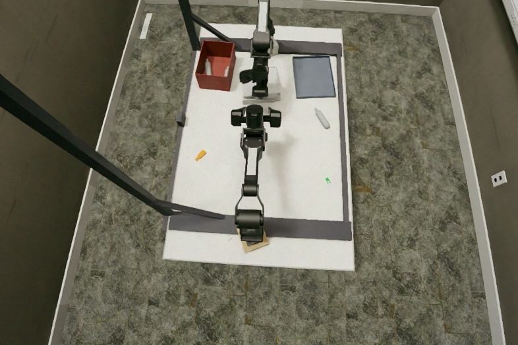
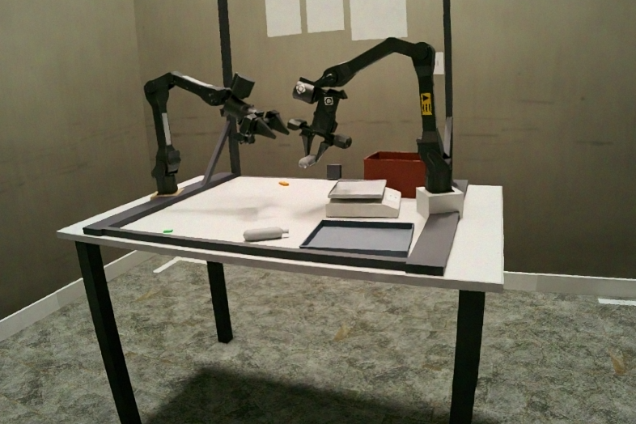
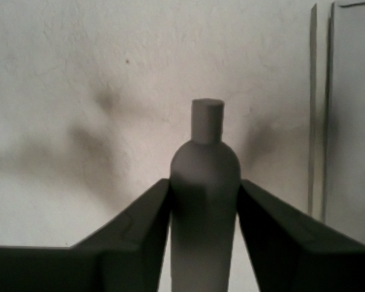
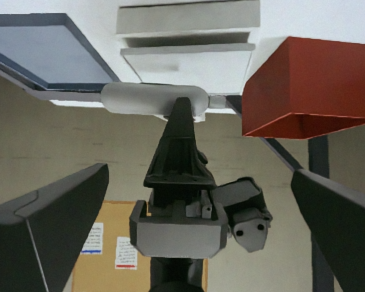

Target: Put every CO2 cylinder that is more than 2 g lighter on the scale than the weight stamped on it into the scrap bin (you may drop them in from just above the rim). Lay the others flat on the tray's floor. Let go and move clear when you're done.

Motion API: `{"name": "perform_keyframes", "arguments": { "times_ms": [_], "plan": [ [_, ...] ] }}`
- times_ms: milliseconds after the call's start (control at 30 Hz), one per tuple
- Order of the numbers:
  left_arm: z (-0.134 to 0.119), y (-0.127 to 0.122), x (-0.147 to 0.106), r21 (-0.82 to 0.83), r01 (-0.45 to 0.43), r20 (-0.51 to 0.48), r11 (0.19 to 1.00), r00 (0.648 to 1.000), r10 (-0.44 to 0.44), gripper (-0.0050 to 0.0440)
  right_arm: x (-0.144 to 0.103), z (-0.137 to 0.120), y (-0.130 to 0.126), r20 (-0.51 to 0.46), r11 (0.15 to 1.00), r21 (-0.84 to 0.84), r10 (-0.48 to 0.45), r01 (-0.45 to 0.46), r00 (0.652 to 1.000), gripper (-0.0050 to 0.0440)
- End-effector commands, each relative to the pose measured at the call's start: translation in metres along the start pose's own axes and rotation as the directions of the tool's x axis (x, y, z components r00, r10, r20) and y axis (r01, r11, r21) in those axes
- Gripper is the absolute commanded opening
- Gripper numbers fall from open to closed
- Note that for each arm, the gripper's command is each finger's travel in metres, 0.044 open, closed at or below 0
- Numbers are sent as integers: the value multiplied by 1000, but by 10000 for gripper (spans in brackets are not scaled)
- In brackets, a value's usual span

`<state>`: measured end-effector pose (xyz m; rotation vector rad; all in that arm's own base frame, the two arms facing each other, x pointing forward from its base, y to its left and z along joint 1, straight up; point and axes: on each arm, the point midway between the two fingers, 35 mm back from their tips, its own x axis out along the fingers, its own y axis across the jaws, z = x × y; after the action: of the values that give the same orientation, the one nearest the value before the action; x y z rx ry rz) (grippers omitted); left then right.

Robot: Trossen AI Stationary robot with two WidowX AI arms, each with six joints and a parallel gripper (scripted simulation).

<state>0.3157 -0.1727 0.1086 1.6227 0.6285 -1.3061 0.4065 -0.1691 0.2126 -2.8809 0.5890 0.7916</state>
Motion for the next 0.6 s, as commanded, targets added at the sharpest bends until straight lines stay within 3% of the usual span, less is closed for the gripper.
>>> {"name": "perform_keyframes", "arguments": {
  "times_ms": [0,567],
  "plan": [
    [-1,5,-12,17,-41,1,999,999,41,-50,-6,-11,0,-30,1000,2,0,0,1000,440],
    [-1,5,-15,15,-89,1,996,996,89,-50,-6,-11,0,-30,1000,2,0,0,1000,440]
  ]
}}
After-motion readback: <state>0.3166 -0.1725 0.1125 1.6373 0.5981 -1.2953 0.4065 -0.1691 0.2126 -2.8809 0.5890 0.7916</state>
